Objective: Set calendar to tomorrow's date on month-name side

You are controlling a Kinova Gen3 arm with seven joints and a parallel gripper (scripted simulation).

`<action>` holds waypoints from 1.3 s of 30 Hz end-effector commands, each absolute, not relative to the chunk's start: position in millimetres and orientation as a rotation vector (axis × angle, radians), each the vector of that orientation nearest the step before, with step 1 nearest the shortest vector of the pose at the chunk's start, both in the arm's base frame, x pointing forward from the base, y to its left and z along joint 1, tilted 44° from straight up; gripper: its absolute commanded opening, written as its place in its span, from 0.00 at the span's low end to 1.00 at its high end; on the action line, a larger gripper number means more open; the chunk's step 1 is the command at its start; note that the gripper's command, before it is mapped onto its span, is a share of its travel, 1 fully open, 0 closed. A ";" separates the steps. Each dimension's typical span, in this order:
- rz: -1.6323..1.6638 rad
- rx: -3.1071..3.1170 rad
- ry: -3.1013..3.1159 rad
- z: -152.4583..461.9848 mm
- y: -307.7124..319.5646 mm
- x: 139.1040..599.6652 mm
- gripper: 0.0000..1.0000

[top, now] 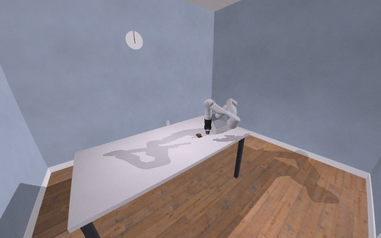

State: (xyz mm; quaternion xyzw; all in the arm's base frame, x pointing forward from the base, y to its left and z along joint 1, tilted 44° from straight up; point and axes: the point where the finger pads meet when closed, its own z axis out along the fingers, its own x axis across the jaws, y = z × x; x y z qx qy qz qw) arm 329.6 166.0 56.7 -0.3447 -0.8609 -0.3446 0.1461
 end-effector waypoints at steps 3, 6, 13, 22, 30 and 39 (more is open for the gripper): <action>-0.952 -1.125 -2.390 53.9 166.2 327.5 0.57; -0.942 -1.159 -2.365 53.5 166.6 327.0 0.57; -0.860 -1.401 -2.167 50.8 169.8 324.2 0.57; -0.762 -1.635 -1.930 48.3 173.7 322.5 0.57; -0.639 -1.869 -1.628 45.5 178.5 322.5 0.57; -0.530 -2.032 -1.360 42.9 182.2 324.0 0.57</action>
